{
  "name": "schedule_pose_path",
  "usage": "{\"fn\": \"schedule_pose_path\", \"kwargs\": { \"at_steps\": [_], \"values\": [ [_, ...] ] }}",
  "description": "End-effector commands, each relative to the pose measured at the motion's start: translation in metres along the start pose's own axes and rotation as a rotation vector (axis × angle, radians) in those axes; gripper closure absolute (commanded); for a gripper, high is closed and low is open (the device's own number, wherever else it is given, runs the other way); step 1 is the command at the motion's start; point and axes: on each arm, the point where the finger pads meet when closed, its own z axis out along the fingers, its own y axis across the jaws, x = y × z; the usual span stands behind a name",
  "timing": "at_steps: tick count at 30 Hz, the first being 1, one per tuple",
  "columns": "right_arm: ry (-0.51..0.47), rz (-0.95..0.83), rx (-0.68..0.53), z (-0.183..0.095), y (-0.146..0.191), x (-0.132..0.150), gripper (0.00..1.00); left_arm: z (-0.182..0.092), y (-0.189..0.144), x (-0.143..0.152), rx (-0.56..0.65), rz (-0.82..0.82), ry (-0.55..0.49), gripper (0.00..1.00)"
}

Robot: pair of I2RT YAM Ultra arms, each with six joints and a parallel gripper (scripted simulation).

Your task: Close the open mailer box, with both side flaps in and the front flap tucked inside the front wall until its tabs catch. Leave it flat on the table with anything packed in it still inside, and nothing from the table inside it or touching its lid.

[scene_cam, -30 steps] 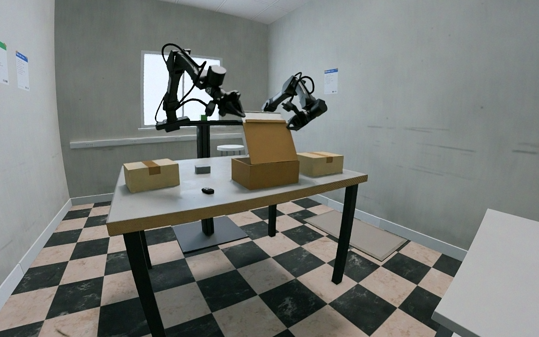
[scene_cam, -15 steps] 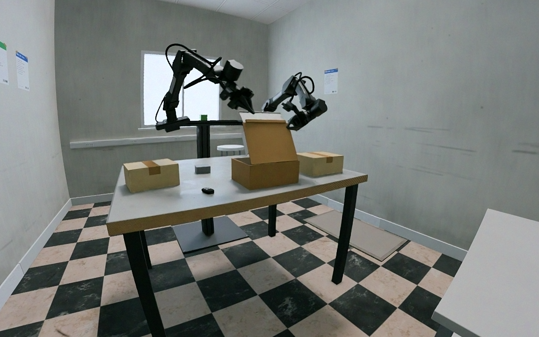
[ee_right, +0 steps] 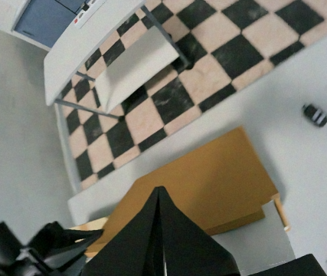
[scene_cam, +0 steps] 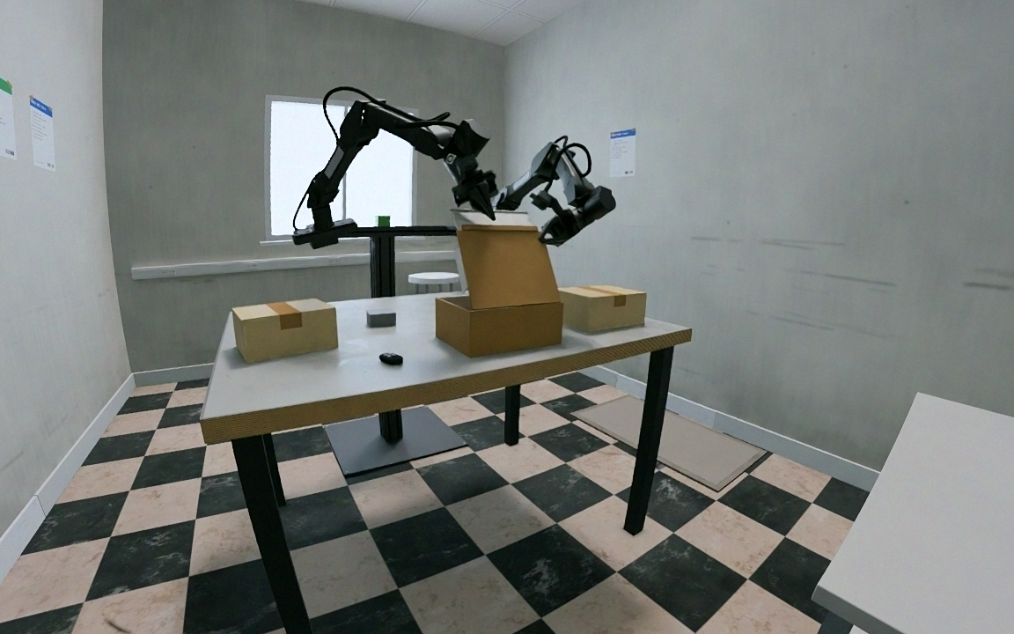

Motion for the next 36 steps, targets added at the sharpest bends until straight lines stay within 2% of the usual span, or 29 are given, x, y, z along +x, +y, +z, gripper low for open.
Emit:
{"fn": "schedule_pose_path", "kwargs": {
  "at_steps": [1, 2, 3, 4, 5, 6, 8, 9, 11, 12, 13, 14, 15, 18, 20, 22, 23, 25, 26, 30, 31, 33, 34, 36],
  "values": [
    [-0.021, -0.274, 0.110, -0.005, 0.015, 0.027, 0.99, 0.006, 0.012, -0.018, -0.008, 0.051, -0.034, 0.99],
    [-0.035, -0.348, 0.135, -0.009, 0.017, 0.030, 0.99, 0.006, 0.012, -0.018, -0.008, 0.051, -0.034, 0.99],
    [-0.057, -0.266, 0.161, 0.000, -0.003, 0.003, 0.99, 0.006, 0.012, -0.018, -0.008, 0.051, -0.034, 0.99],
    [-0.037, -0.297, 0.122, -0.006, 0.017, 0.024, 0.99, 0.006, 0.012, -0.018, -0.008, 0.051, -0.034, 0.99],
    [-0.042, -0.327, 0.131, -0.007, 0.019, 0.026, 0.99, 0.006, 0.012, -0.018, -0.008, 0.051, -0.034, 0.99],
    [-0.042, -0.412, 0.142, -0.011, 0.028, 0.041, 0.99, 0.006, 0.012, -0.018, -0.008, 0.051, -0.034, 0.99],
    [-0.067, -0.563, 0.200, -0.018, 0.032, 0.045, 0.99, 0.006, 0.012, -0.018, -0.008, 0.051, -0.034, 0.99],
    [-0.086, -0.451, 0.230, -0.005, 0.006, 0.012, 0.99, 0.006, 0.012, -0.018, -0.008, 0.051, -0.034, 0.99],
    [-0.086, -0.451, 0.230, -0.005, 0.006, 0.012, 0.99, 0.006, 0.012, -0.018, -0.008, 0.051, -0.034, 0.99],
    [-0.065, -0.484, 0.175, -0.014, 0.032, 0.040, 0.99, 0.006, 0.012, -0.018, -0.008, 0.051, -0.034, 0.99],
    [-0.069, -0.510, 0.183, -0.015, 0.033, 0.041, 0.99, 0.006, 0.012, -0.018, -0.008, 0.051, -0.034, 0.99],
    [-0.065, -0.590, 0.183, -0.021, 0.045, 0.059, 0.99, 0.006, 0.012, -0.018, -0.008, 0.051, -0.034, 0.99],
    [-0.080, -0.631, 0.222, -0.021, 0.039, 0.051, 0.99, 0.006, 0.012, -0.018, -0.008, 0.051, -0.034, 0.99],
    [-0.094, -0.571, 0.238, -0.014, 0.028, 0.032, 0.99, 0.006, 0.012, -0.018, -0.008, 0.051, -0.034, 0.99],
    [-0.082, -0.541, 0.171, -0.022, 0.050, 0.052, 0.99, 0.006, 0.012, -0.018, -0.008, 0.051, -0.034, 0.99],
    [-0.082, -0.541, 0.171, -0.022, 0.050, 0.052, 0.99, 0.006, 0.012, -0.018, -0.008, 0.051, -0.034, 0.99],
    [-0.104, -0.521, 0.159, -0.032, 0.056, 0.037, 0.99, 0.006, 0.012, -0.018, -0.008, 0.051, -0.034, 0.99],
    [-0.098, -0.526, 0.164, -0.028, 0.054, 0.041, 0.99, 0.006, 0.012, -0.018, -0.008, 0.051, -0.034, 0.99],
    [-0.148, -0.468, 0.155, -0.046, 0.054, -0.001, 0.99, 0.006, 0.012, -0.018, -0.008, 0.051, -0.034, 0.99],
    [-0.147, -0.472, 0.151, -0.048, 0.057, 0.002, 0.99, 0.006, 0.012, -0.018, -0.008, 0.051, -0.034, 0.99],
    [-0.170, -0.446, 0.152, -0.055, 0.053, -0.018, 0.99, 0.006, 0.012, -0.018, -0.008, 0.051, -0.034, 0.99],
    [-0.170, -0.453, 0.139, -0.058, 0.061, -0.012, 0.99, 0.006, 0.012, -0.018, -0.008, 0.051, -0.034, 0.99],
    [-0.137, -0.489, 0.178, -0.045, 0.041, -0.002, 0.99, 0.006, 0.012, -0.018, -0.008, 0.051, -0.034, 0.99],
    [-0.136, -0.497, 0.165, -0.049, 0.048, 0.004, 0.99, 0.006, 0.012, -0.018, -0.008, 0.051, -0.034, 0.99]
  ]
}}
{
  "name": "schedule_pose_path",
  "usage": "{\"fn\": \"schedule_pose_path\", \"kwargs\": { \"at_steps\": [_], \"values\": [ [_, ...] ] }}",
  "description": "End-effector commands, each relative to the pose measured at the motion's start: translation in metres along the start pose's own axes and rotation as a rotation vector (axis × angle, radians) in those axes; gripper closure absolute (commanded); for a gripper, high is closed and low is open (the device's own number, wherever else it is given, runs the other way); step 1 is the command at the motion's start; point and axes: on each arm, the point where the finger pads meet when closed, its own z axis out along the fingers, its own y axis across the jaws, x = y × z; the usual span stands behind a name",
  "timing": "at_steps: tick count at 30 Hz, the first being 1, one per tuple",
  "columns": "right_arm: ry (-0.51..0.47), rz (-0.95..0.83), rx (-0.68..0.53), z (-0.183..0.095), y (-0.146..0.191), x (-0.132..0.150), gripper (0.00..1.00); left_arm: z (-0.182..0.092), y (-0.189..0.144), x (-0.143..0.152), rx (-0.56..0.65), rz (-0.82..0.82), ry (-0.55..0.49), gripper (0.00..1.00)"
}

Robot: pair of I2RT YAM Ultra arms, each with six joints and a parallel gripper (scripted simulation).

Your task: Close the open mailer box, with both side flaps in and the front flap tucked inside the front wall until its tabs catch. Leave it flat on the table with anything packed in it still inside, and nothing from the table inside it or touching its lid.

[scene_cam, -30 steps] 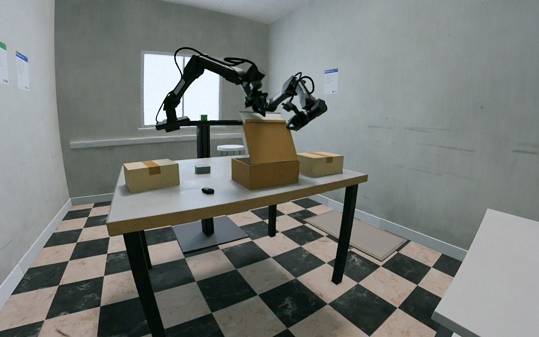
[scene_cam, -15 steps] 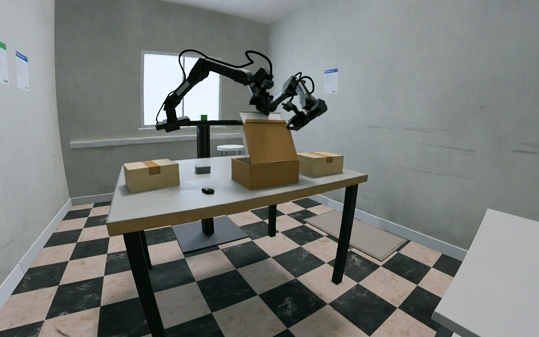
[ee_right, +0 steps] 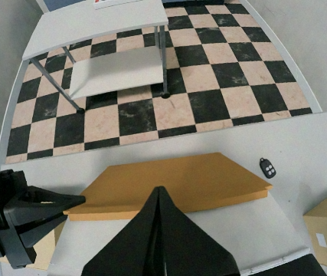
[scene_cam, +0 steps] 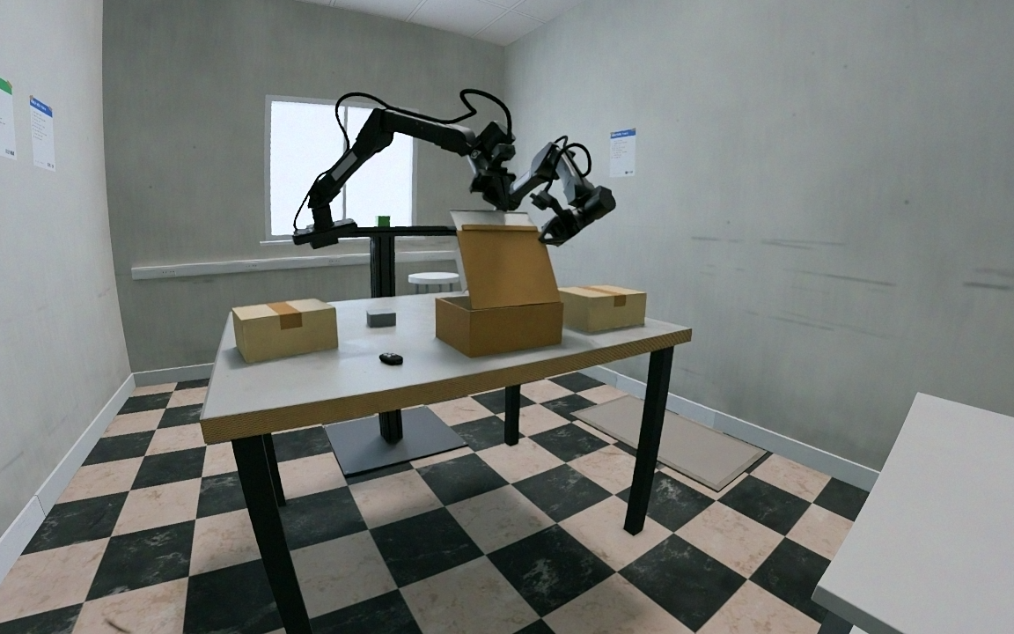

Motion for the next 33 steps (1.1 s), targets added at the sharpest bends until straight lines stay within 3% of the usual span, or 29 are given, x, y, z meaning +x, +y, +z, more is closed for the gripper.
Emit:
{"fn": "schedule_pose_path", "kwargs": {
  "at_steps": [1, 7, 33],
  "values": [
    [-0.058, 0.045, 0.012, -0.017, -0.019, -0.035, 0.99, 0.006, 0.012, -0.018, -0.009, 0.051, -0.034, 0.99],
    [-0.065, 0.030, -0.017, -0.028, -0.001, -0.028, 0.99, 0.006, 0.012, -0.018, -0.009, 0.051, -0.034, 0.99],
    [-0.073, 0.040, -0.023, -0.027, 0.001, -0.001, 0.99, 0.006, 0.013, -0.018, -0.009, 0.052, -0.034, 0.99]
  ]
}}
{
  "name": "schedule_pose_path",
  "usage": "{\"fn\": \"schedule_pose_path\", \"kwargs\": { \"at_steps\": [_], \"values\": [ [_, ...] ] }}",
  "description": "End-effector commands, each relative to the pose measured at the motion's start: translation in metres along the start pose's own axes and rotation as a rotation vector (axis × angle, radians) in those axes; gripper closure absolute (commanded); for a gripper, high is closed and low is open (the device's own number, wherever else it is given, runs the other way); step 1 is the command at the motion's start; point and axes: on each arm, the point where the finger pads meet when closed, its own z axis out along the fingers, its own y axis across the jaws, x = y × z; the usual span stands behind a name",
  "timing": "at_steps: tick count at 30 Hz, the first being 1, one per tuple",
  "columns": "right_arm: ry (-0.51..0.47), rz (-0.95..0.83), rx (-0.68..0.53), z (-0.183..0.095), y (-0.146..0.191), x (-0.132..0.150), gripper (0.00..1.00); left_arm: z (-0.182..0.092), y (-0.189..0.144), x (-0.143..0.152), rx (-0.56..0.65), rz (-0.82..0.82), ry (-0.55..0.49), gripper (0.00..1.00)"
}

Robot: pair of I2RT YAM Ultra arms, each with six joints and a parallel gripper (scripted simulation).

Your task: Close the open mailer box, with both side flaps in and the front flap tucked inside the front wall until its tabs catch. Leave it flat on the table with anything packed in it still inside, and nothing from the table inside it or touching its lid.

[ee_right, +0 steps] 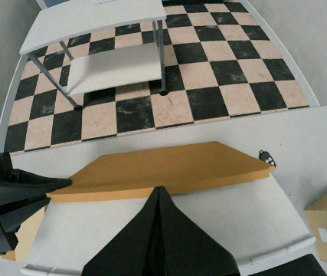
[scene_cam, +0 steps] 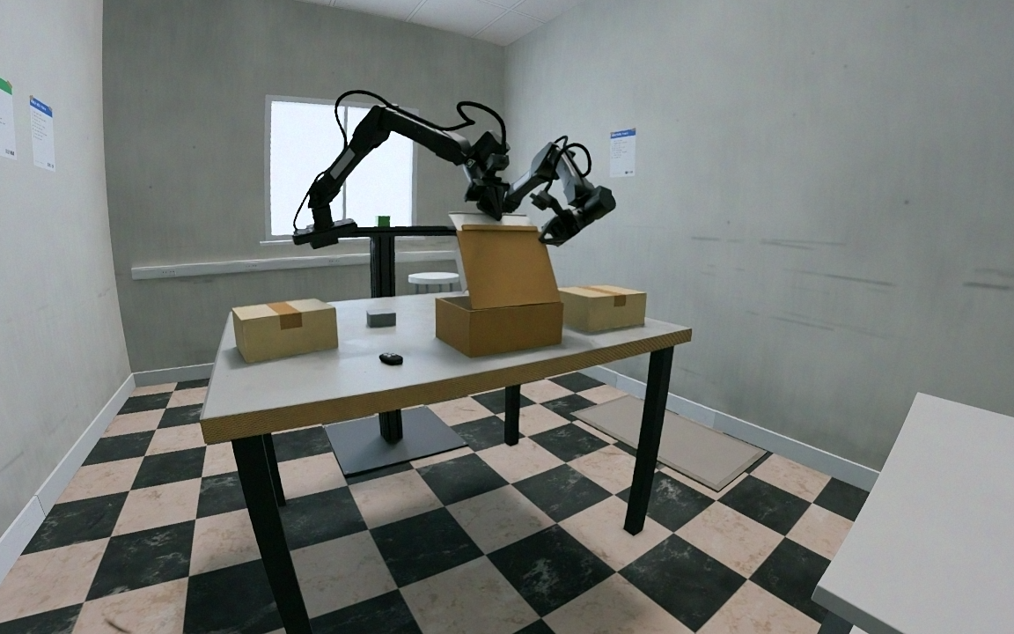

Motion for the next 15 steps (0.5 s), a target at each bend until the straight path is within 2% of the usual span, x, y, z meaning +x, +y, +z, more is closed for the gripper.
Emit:
{"fn": "schedule_pose_path", "kwargs": {
  "at_steps": [1, 10, 11, 12, 15],
  "values": [
    [-0.074, 0.045, -0.027, -0.028, 0.005, -0.028, 0.99, 0.006, 0.013, -0.018, -0.009, 0.051, -0.034, 0.99],
    [-0.079, 0.050, -0.030, -0.030, 0.006, -0.031, 0.99, 0.006, 0.013, -0.018, -0.010, 0.051, -0.034, 0.99],
    [-0.046, 0.016, -0.017, -0.019, 0.009, -0.011, 0.99, 0.006, 0.013, -0.018, -0.010, 0.051, -0.034, 0.99],
    [-0.081, 0.060, -0.030, -0.030, 0.006, -0.027, 0.99, 0.006, 0.013, -0.018, -0.010, 0.051, -0.034, 0.99],
    [-0.078, 0.056, -0.029, -0.029, 0.007, -0.020, 0.99, 0.006, 0.013, -0.018, -0.010, 0.051, -0.034, 0.99]
  ]
}}
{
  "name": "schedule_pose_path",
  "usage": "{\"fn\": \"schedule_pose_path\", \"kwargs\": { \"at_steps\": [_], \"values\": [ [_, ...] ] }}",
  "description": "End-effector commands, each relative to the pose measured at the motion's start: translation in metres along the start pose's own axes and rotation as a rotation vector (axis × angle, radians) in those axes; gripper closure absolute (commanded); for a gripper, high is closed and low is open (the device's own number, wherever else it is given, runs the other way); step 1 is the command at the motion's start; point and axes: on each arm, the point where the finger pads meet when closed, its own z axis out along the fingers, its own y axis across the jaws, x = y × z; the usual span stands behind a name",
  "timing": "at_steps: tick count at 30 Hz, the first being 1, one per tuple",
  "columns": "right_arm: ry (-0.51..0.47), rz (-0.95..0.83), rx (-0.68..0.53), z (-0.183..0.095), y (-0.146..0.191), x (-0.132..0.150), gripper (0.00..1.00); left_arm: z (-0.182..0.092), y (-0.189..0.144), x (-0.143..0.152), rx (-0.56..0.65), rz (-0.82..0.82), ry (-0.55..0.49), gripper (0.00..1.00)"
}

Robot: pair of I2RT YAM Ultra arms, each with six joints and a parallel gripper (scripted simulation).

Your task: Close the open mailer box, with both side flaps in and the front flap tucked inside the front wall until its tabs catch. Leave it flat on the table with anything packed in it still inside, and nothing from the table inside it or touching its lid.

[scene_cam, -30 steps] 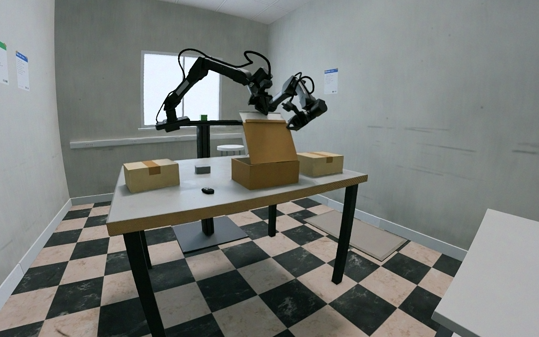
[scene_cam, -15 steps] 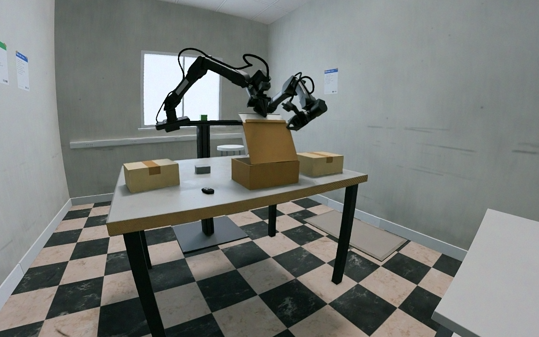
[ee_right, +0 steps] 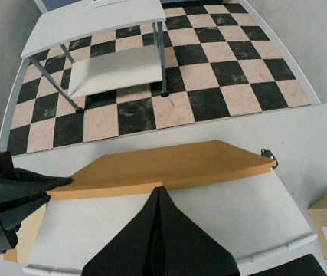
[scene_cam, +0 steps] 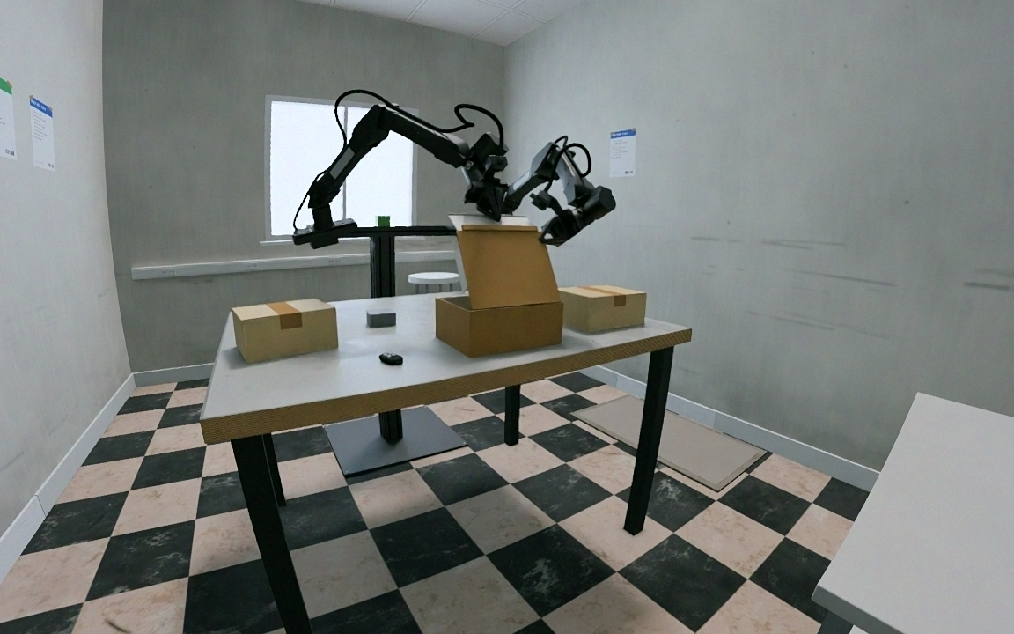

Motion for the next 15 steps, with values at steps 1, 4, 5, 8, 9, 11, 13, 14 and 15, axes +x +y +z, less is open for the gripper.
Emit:
{"fn": "schedule_pose_path", "kwargs": {
  "at_steps": [1, 4, 5, 8, 9, 11, 13, 14, 15],
  "values": [
    [-0.057, 0.033, -0.024, -0.025, 0.008, -0.019, 0.99, 0.006, 0.013, -0.018, -0.010, 0.051, -0.034, 0.99],
    [-0.060, 0.035, -0.026, -0.027, 0.007, -0.017, 0.99, 0.006, 0.013, -0.018, -0.010, 0.051, -0.034, 0.99],
    [-0.059, 0.034, -0.026, -0.027, 0.007, -0.015, 0.99, 0.006, 0.013, -0.018, -0.011, 0.052, -0.034, 0.99],
    [-0.060, 0.034, -0.027, -0.027, 0.007, -0.011, 0.99, 0.006, 0.013, -0.018, -0.012, 0.053, -0.034, 0.99],
    [-0.060, 0.035, -0.027, -0.027, 0.008, -0.009, 0.99, 0.006, 0.014, -0.018, -0.013, 0.054, -0.034, 0.99],
    [-0.036, -0.002, -0.019, -0.025, 0.007, 0.000, 0.99, 0.004, 0.017, -0.020, -0.022, 0.056, -0.034, 0.99],
    [-0.027, 0.008, -0.029, -0.016, 0.012, 0.014, 0.99, 0.002, 0.021, -0.022, -0.027, 0.059, -0.034, 0.99],
    [-0.038, 0.018, -0.033, -0.025, 0.010, 0.004, 0.99, 0.004, 0.018, -0.020, -0.023, 0.051, -0.034, 0.99],
    [-0.017, -0.003, -0.027, -0.017, 0.012, 0.020, 0.99, 0.004, 0.018, -0.020, -0.023, 0.051, -0.034, 0.99]
  ]
}}
